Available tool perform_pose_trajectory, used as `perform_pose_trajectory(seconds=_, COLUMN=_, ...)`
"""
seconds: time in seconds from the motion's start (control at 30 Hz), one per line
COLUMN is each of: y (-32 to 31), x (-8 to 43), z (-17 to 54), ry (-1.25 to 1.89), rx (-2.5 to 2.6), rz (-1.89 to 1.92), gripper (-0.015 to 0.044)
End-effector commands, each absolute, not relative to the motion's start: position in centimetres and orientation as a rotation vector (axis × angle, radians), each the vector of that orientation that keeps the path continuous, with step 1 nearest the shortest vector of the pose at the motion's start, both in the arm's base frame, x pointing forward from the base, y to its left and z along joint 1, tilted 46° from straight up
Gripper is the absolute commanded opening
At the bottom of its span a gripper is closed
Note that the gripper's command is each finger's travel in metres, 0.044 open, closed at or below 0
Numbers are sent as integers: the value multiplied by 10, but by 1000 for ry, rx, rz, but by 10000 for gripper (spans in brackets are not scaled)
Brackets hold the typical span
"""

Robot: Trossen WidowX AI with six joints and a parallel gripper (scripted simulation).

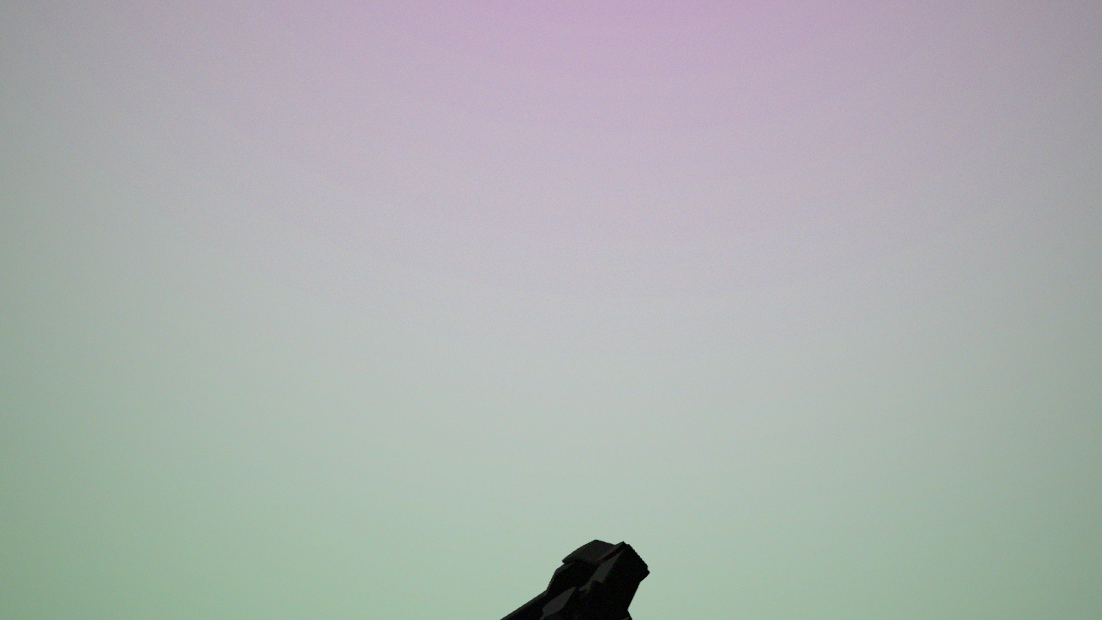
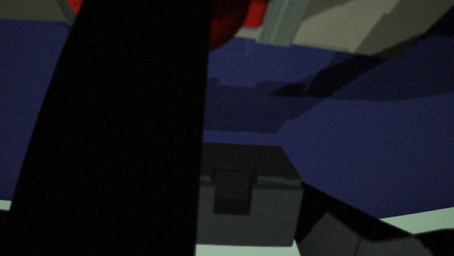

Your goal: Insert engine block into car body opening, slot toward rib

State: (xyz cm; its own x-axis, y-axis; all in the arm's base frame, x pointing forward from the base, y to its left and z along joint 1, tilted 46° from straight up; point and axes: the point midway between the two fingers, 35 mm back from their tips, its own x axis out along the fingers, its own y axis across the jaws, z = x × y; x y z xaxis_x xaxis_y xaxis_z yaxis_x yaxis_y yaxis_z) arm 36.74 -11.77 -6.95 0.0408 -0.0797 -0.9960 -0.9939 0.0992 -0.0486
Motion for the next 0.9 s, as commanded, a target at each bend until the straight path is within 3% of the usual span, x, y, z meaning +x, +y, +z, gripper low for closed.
perform_pose_trajectory(seconds=0.0, y=-115, x=369, z=-76, ry=1291, rx=-1205, rz=1069, gripper=0)
perform_pose_trajectory(seconds=0.13, y=-112, x=369, z=-79, ry=1291, rx=-1205, rz=1069, gripper=0)
perform_pose_trajectory(seconds=0.7, y=-118, x=367, z=-70, ry=1288, rx=-1208, rz=1064, gripper=440)
perform_pose_trajectory(seconds=0.87, y=-118, x=368, z=-67, ry=1290, rx=-1206, rz=1066, gripper=440)
